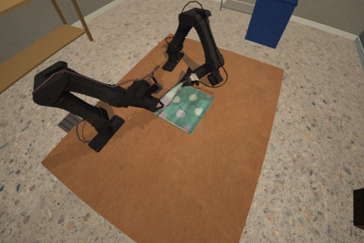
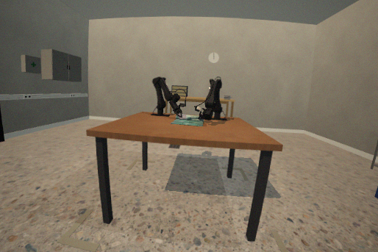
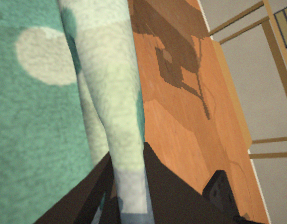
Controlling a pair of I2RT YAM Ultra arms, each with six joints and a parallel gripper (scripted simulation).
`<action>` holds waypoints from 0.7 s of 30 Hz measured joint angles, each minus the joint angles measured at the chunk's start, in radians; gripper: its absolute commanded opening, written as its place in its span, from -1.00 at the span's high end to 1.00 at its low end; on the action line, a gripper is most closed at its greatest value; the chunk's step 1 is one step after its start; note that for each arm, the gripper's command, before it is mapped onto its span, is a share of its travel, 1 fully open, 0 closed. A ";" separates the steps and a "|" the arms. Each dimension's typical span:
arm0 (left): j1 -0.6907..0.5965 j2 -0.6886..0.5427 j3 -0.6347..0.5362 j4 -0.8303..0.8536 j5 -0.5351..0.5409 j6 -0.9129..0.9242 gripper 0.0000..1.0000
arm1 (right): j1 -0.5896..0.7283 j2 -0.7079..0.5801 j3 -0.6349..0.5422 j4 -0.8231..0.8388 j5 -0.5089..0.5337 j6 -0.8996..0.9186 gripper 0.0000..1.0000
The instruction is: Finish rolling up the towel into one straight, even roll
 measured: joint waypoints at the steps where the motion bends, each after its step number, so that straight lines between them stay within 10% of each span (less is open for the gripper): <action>1: 0.000 0.000 0.000 0.000 0.000 0.000 0.59 | 0.000 0.000 0.000 0.000 0.000 0.000 0.52; 6: 0.000 0.000 0.000 0.000 0.000 0.000 0.59 | 0.000 0.000 0.000 0.001 0.000 0.000 0.54; 21: 0.000 -0.002 0.000 -0.056 0.005 0.001 -0.53 | 0.000 0.000 0.000 0.005 0.001 0.000 0.54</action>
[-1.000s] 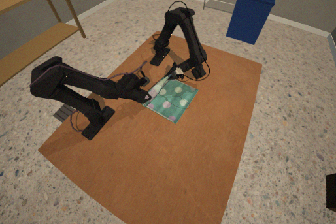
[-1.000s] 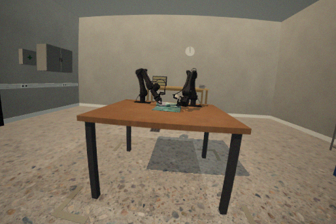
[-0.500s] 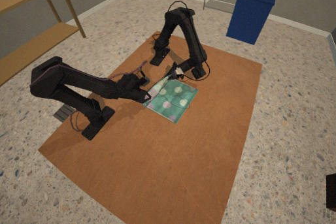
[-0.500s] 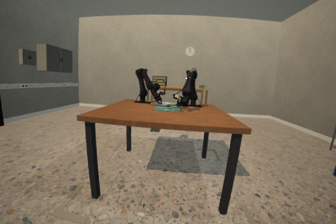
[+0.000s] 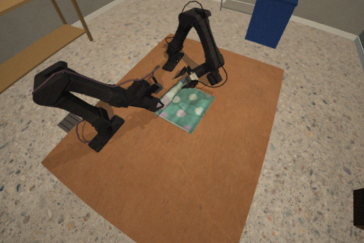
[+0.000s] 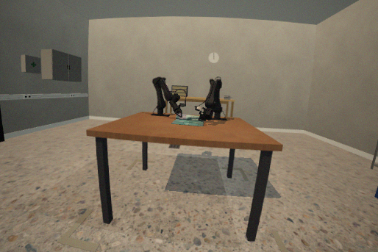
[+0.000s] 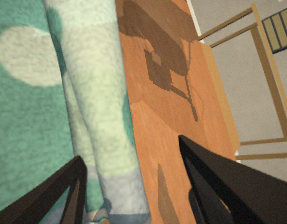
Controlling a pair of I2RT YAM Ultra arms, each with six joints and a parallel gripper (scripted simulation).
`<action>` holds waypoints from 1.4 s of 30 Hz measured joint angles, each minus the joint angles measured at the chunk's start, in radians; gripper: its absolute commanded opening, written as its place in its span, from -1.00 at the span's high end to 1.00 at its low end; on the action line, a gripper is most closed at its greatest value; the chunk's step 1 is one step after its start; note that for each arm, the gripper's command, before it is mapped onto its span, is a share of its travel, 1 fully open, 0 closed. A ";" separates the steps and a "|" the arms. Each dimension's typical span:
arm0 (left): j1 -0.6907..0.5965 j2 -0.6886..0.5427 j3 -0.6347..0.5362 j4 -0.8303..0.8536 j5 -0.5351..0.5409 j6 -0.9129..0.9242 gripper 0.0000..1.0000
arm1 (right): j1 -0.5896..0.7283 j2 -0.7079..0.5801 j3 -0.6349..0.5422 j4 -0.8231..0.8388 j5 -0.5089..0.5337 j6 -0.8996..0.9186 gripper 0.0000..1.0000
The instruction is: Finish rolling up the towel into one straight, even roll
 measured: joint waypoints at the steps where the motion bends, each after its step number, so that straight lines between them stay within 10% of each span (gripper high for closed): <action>1: 0.000 0.000 0.000 -0.001 0.000 0.000 -0.62 | 0.000 0.000 0.000 0.000 0.000 0.000 0.54; 28: 0.150 0.021 0.224 -0.199 -0.122 0.130 -0.75 | -0.199 0.093 0.138 -0.191 -0.306 0.040 0.54; 42: 0.106 -0.397 -0.098 0.079 -0.122 0.104 -0.84 | -0.363 0.302 0.331 -0.431 -0.611 0.033 0.54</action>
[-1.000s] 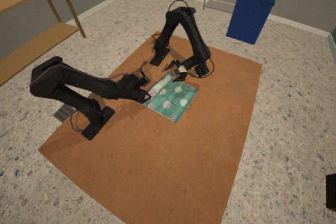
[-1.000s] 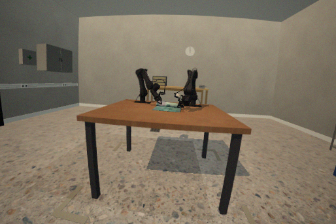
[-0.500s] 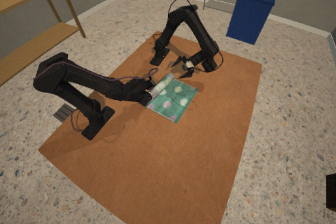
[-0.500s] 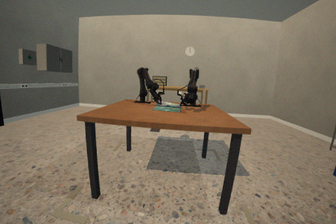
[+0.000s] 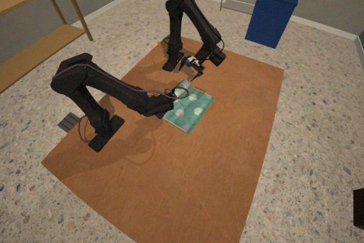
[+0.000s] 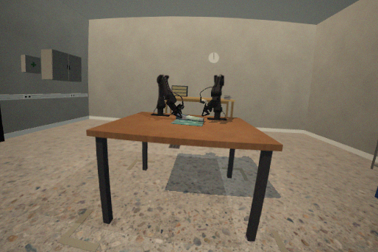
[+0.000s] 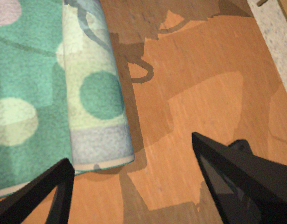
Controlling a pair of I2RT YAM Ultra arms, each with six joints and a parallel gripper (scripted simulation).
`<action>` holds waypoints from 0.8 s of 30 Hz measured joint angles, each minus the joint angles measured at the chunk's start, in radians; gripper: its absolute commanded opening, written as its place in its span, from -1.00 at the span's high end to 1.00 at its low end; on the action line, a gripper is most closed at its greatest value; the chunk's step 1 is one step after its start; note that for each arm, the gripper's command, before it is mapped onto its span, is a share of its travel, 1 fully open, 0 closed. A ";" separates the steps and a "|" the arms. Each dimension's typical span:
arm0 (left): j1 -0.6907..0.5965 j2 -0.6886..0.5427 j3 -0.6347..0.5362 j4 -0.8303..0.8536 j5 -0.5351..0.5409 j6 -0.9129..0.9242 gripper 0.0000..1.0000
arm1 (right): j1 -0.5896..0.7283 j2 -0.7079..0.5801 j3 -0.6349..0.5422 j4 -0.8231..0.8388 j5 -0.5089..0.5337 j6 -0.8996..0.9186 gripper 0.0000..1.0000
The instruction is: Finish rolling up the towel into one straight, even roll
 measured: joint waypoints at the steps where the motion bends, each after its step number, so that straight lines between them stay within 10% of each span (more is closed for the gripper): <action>1: -0.010 -0.052 -0.038 0.036 0.000 -0.008 -0.85 | -0.011 0.019 0.016 -0.019 -0.021 -0.003 0.54; 16: -0.183 -0.683 -0.494 0.550 -0.067 -0.209 -0.95 | -0.093 0.248 0.189 -0.299 -0.241 -0.094 0.54; 24: -0.231 -0.765 -0.553 0.665 -0.132 -0.284 -0.96 | -0.104 0.304 0.228 -0.389 -0.282 -0.143 0.54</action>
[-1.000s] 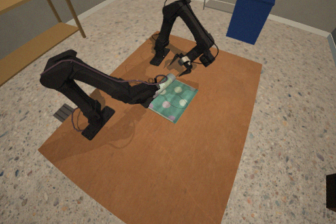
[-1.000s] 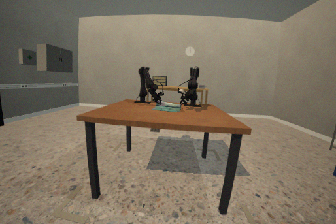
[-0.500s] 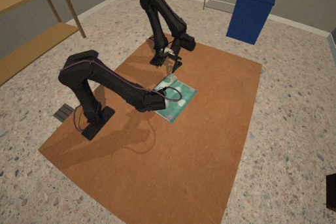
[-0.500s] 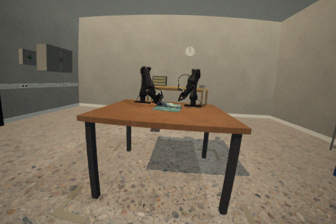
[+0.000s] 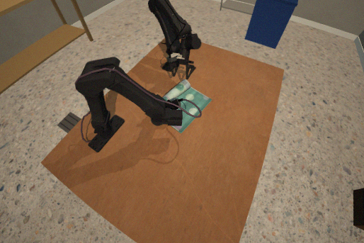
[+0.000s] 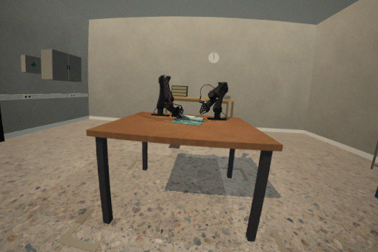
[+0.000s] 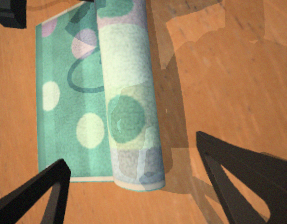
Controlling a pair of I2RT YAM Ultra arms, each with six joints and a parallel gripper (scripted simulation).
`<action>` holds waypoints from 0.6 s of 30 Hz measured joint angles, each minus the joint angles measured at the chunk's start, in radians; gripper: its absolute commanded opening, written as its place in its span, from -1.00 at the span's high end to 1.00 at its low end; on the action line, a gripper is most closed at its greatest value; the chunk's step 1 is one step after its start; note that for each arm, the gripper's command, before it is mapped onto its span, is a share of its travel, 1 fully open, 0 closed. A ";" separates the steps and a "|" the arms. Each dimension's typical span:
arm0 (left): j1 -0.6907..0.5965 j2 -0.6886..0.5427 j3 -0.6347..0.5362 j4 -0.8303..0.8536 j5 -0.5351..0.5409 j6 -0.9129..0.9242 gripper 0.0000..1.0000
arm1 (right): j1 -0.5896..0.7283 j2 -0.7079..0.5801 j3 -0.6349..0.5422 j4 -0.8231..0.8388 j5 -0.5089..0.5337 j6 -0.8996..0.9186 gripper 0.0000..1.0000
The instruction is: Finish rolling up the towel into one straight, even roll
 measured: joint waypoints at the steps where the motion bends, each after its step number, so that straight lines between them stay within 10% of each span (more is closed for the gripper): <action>1: 0.000 0.000 0.000 0.008 -0.003 -0.001 -0.96 | 0.000 0.003 0.000 -0.004 -0.002 -0.003 0.54; 18: 0.006 0.055 -0.059 0.120 0.000 0.043 -0.96 | 0.000 0.035 0.000 -0.011 -0.015 -0.023 0.54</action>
